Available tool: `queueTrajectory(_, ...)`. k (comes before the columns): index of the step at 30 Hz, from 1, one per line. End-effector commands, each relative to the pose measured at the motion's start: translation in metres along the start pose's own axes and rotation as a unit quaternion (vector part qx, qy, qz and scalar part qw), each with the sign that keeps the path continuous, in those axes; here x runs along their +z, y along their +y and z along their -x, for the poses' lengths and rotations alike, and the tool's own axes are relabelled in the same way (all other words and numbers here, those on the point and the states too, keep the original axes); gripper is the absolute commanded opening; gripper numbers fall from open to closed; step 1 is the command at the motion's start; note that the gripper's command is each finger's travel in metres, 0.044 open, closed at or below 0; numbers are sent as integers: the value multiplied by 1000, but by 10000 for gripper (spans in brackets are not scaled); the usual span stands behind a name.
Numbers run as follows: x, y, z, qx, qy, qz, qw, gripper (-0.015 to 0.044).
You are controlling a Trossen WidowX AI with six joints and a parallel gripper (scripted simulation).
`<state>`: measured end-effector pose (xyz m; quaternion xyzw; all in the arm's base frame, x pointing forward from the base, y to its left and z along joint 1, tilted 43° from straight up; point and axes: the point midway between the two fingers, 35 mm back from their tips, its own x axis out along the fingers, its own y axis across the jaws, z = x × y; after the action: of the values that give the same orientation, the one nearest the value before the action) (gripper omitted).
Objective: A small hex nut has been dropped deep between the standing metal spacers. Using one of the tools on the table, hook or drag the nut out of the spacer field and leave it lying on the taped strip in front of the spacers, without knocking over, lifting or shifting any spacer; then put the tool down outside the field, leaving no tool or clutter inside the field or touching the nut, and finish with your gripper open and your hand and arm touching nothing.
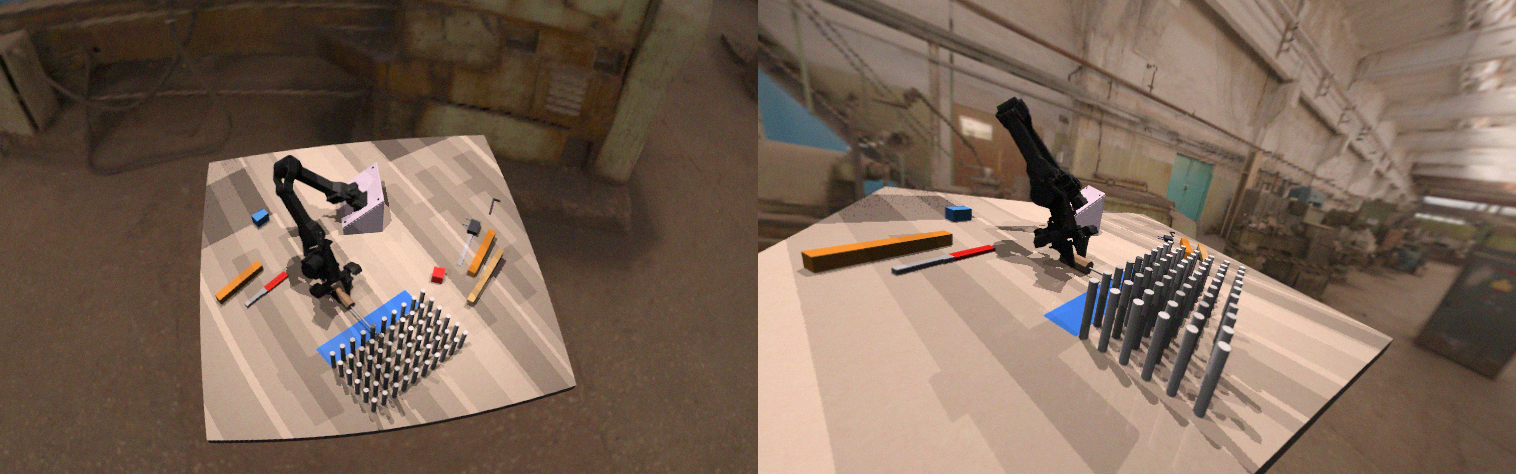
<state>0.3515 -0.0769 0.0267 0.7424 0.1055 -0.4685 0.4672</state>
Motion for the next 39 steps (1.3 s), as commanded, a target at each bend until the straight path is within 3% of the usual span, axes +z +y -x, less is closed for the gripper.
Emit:
queueTrajectory(1,3,-3,3,-3,1,3,1000,0)
queueTrajectory(39,24,-2,16,-3,1,3,1000,0)
